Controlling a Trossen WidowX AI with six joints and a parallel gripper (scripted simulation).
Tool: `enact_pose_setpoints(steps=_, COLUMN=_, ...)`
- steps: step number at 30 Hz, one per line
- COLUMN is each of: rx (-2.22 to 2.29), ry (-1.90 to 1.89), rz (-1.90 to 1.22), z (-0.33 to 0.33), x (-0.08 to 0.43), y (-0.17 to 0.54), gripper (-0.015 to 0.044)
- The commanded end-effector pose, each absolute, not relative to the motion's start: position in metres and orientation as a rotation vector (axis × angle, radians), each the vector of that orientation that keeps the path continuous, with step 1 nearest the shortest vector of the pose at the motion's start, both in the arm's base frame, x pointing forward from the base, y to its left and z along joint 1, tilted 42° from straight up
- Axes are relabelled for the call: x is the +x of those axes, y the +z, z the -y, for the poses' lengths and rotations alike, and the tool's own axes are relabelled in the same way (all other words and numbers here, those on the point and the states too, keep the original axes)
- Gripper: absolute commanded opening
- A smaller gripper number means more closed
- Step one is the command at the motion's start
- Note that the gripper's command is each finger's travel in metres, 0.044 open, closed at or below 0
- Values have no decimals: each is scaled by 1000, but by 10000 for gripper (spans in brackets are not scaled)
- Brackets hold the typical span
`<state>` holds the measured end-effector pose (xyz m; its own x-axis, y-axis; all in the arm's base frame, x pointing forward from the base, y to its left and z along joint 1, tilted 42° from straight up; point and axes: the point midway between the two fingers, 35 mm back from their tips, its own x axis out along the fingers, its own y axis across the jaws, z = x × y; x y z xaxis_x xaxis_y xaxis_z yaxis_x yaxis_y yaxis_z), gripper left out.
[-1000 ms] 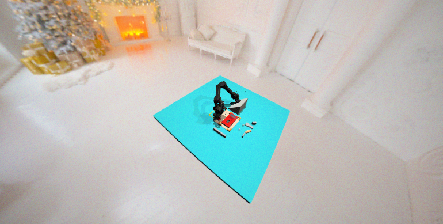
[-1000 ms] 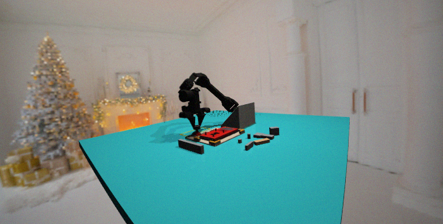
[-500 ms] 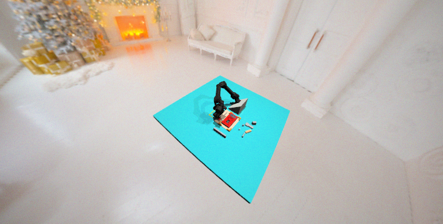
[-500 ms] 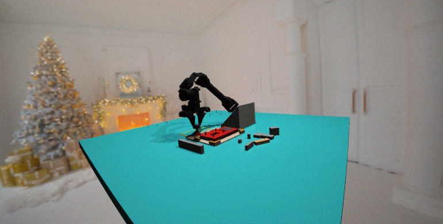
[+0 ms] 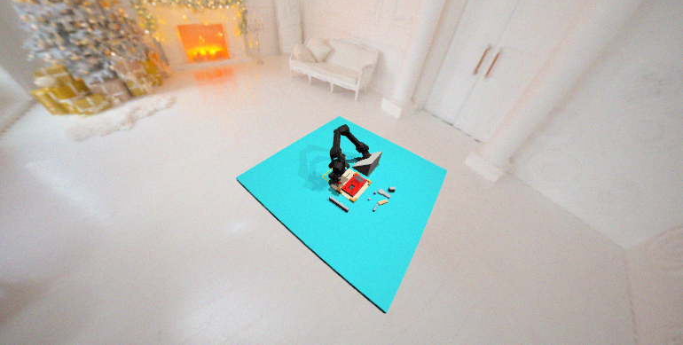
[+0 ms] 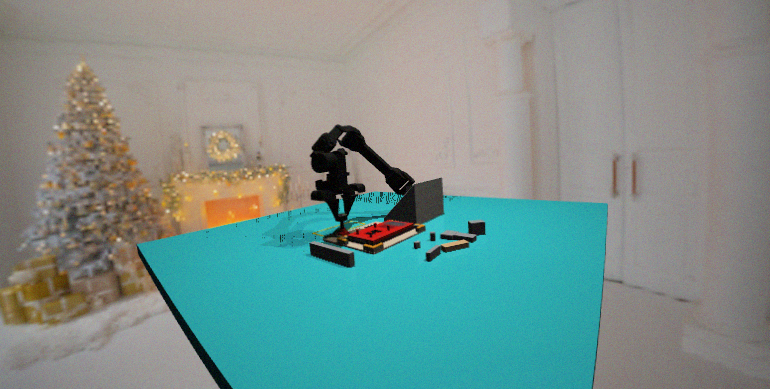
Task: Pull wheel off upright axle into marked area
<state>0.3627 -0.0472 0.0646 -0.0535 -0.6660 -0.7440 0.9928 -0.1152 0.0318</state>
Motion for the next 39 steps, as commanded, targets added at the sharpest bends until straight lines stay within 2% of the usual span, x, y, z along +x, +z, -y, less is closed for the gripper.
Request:
enact_pose_setpoints(steps=1, rx=732, ry=-1564, rz=-600, z=45, x=363, y=66, gripper=0)
enact_pose_setpoints(steps=39, rx=727, ry=-1559, rz=-598, z=27, x=362, y=97, gripper=0)
